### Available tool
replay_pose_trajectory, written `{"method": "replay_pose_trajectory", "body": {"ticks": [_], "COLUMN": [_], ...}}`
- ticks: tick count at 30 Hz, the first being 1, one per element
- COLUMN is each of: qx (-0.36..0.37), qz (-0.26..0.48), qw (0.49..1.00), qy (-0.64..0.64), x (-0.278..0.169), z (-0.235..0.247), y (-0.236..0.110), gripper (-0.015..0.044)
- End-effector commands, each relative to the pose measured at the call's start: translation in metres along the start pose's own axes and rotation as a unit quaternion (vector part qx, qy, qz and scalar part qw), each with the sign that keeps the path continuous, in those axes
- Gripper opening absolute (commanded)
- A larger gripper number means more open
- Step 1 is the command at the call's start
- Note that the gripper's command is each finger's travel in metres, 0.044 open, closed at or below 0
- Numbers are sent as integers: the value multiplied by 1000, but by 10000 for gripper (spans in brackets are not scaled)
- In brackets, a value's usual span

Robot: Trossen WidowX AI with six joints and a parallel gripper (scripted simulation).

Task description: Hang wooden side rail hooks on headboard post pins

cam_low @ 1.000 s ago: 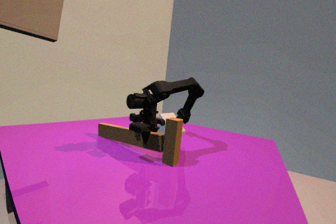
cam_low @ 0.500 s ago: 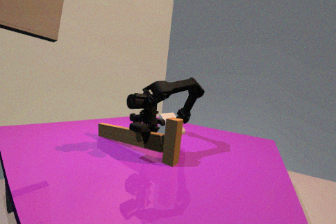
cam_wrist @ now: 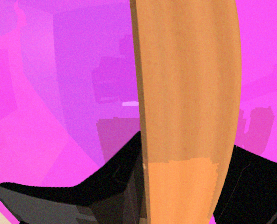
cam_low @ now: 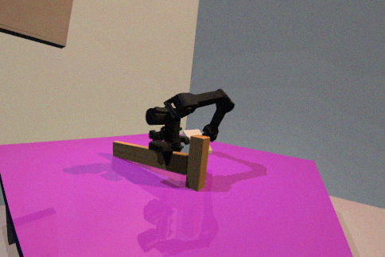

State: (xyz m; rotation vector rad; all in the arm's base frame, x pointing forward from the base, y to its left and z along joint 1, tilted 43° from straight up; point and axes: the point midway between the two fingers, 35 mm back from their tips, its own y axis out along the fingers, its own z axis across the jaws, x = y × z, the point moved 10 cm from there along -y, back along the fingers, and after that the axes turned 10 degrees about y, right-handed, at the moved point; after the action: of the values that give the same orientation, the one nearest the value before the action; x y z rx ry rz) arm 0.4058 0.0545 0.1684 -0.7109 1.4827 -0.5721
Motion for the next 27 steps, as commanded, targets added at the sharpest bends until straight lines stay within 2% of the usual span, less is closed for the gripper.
{"method": "replay_pose_trajectory", "body": {"ticks": [1, 27], "qx": [11, 11], "qz": [2, 2], "qw": [1000, 1000], "qy": [-2, -2], "x": [-3, -6], "z": [-1, 0], "y": [-8, -9], "gripper": [0, 0]}}
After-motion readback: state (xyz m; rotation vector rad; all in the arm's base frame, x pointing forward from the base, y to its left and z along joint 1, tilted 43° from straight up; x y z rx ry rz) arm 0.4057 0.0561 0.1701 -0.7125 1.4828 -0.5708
